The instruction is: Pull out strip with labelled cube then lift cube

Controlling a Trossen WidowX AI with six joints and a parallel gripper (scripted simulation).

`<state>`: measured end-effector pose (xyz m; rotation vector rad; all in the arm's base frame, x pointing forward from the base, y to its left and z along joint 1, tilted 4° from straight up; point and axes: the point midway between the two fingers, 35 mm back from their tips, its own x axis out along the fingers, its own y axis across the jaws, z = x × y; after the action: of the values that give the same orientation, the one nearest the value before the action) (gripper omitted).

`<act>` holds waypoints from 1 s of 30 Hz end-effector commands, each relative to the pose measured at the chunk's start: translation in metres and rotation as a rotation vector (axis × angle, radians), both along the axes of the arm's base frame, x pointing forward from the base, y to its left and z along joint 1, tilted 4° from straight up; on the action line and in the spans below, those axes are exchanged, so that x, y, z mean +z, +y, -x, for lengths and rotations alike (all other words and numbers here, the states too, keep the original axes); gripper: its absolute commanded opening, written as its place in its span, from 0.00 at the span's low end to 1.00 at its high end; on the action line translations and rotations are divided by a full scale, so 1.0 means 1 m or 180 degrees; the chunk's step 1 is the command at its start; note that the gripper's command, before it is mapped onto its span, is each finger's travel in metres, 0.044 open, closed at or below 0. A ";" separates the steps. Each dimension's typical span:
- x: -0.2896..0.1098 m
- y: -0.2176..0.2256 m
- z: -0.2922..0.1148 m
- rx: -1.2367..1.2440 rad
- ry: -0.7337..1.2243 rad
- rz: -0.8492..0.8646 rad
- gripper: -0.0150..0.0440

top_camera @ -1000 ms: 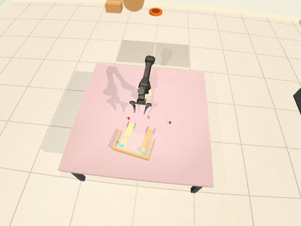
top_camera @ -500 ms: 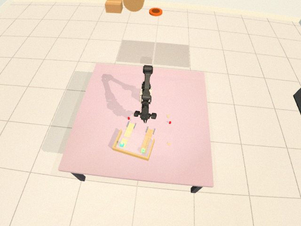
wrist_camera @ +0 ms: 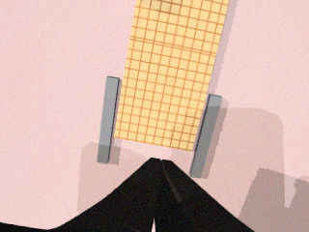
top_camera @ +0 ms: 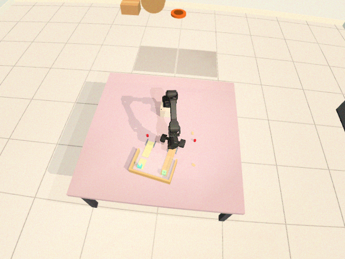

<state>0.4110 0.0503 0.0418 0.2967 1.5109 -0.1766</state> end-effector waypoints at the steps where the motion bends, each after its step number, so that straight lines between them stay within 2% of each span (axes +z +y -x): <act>1: -0.003 0.000 -0.002 -0.0021 0.0014 0.0013 0.25; 30: -0.050 0.001 -0.009 -0.0021 0.0013 0.0013 0.25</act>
<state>0.4216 0.0518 0.0005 0.2998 1.5034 -0.1776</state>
